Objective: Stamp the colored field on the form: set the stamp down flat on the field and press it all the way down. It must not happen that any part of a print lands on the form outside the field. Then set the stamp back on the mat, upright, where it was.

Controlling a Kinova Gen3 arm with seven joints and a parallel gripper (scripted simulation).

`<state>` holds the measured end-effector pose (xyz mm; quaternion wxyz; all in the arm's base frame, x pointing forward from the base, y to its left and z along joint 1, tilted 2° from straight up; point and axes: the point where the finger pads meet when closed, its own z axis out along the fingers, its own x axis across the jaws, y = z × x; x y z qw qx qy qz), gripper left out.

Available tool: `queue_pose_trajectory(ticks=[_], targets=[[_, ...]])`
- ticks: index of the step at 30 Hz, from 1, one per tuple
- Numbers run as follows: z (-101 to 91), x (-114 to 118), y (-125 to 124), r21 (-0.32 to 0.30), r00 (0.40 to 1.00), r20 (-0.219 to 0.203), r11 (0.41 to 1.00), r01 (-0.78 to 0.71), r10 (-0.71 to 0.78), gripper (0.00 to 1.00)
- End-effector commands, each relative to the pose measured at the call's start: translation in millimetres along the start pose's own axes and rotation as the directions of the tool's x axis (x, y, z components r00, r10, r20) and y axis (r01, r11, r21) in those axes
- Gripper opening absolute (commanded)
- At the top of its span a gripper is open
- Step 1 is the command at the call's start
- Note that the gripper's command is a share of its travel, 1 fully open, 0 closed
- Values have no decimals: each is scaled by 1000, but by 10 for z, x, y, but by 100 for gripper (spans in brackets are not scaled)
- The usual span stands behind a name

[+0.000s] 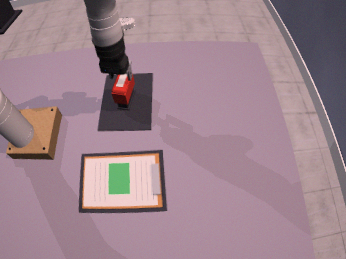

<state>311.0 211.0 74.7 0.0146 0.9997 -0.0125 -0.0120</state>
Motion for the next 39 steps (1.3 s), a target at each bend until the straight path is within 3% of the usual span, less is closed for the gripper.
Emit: queue_pose_trajectory(ticks=[1,39], targets=[[22,0,-10,4,1000,-1,1000,-2,2,100],[80,0,-9,4,1000,-1,1000,-2,2,100]])
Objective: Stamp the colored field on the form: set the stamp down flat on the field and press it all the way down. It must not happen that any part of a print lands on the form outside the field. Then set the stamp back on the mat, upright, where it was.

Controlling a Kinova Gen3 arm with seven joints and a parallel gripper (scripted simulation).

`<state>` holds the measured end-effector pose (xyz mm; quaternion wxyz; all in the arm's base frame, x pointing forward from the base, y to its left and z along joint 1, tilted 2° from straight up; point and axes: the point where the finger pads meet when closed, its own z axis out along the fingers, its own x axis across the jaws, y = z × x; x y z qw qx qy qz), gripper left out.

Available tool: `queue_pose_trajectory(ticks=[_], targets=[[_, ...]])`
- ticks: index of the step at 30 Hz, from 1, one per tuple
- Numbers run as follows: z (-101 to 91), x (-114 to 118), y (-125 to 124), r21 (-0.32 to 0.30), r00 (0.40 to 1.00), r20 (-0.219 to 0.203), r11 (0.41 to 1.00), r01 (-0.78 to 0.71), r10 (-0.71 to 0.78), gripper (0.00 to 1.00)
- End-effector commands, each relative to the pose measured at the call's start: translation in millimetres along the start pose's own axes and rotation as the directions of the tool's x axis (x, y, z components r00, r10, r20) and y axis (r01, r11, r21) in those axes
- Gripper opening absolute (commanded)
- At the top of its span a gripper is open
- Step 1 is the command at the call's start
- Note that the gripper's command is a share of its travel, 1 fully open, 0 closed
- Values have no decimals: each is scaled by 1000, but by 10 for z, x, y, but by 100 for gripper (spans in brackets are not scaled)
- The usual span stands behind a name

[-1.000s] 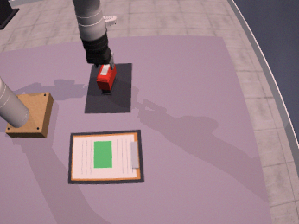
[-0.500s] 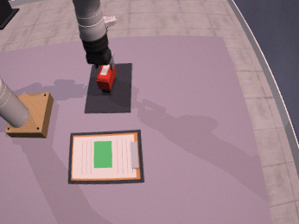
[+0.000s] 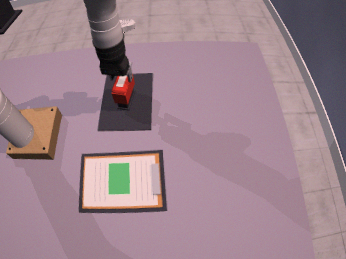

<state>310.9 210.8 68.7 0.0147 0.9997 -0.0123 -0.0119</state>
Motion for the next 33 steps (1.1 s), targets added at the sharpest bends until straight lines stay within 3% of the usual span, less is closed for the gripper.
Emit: queue_pose_trajectory(ticks=[1,33], targets=[[20,0,-10,4,1000,-1,1000,-2,2,100],[83,0,-9,4,1000,-1,1000,-2,2,100]])
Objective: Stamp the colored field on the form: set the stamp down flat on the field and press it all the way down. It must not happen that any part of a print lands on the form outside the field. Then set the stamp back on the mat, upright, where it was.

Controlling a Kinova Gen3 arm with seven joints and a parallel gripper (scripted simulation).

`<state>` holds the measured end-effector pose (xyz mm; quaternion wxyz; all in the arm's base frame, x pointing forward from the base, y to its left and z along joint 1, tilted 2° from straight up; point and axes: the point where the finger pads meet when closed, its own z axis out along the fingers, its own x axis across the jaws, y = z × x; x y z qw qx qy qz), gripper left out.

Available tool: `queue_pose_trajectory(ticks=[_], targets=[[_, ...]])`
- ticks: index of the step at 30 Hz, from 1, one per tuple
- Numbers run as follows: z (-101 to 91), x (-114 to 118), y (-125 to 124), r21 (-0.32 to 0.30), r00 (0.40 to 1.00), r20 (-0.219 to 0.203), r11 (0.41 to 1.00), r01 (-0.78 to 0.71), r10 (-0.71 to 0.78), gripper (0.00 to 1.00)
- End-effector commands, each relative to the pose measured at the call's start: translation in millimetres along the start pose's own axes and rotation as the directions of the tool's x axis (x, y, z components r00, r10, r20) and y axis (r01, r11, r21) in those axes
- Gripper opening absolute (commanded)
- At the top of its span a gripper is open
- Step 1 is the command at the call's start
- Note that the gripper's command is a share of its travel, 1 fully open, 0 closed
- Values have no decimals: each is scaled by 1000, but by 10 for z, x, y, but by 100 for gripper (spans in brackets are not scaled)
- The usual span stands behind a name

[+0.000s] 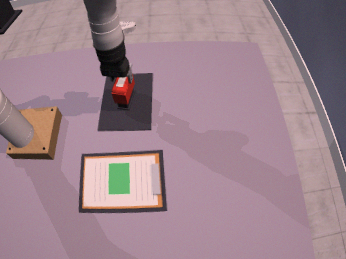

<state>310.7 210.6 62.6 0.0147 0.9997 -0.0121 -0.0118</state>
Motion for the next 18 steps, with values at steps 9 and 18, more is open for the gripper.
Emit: queue_pose_trajectory(ticks=[9,18], targets=[[38,-1,-9,4,1000,0,1000,-3,3,100],[57,-1,-8,4,1000,0,1000,-3,3,100]])
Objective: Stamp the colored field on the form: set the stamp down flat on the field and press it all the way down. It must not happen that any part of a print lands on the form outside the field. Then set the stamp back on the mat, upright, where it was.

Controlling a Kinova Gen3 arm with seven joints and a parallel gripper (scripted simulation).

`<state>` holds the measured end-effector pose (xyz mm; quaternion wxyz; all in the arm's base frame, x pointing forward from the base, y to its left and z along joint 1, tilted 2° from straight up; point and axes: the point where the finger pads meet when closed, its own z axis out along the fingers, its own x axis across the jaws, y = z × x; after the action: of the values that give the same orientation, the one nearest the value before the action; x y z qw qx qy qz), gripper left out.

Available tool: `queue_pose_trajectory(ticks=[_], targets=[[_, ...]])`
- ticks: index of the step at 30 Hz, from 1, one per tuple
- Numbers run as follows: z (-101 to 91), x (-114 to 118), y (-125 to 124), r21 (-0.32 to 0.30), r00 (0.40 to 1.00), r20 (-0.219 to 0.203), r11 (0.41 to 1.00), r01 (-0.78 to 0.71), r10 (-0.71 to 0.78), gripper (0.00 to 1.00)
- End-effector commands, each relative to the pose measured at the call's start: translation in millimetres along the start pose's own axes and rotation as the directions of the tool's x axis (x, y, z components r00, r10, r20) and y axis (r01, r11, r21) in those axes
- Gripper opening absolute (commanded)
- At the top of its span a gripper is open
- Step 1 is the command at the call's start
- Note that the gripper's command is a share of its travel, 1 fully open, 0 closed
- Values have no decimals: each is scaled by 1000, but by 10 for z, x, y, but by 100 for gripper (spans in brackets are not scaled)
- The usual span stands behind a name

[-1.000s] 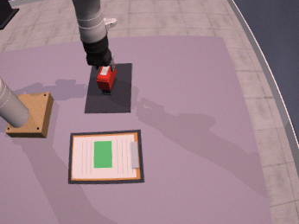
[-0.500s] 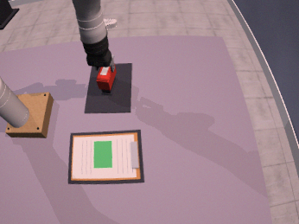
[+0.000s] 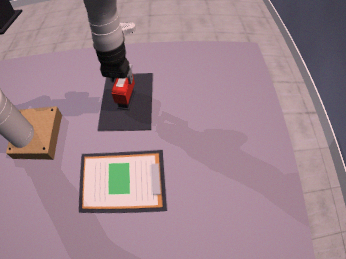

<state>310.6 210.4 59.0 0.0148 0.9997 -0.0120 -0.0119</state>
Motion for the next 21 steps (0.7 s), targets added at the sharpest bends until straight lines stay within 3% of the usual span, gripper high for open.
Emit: queue_pose_trajectory(ticks=[1,21], targets=[[21,0,-9,4,1000,-1,1000,-3,3,100],[64,1,-9,4,1000,-1,1000,-3,3,100]])
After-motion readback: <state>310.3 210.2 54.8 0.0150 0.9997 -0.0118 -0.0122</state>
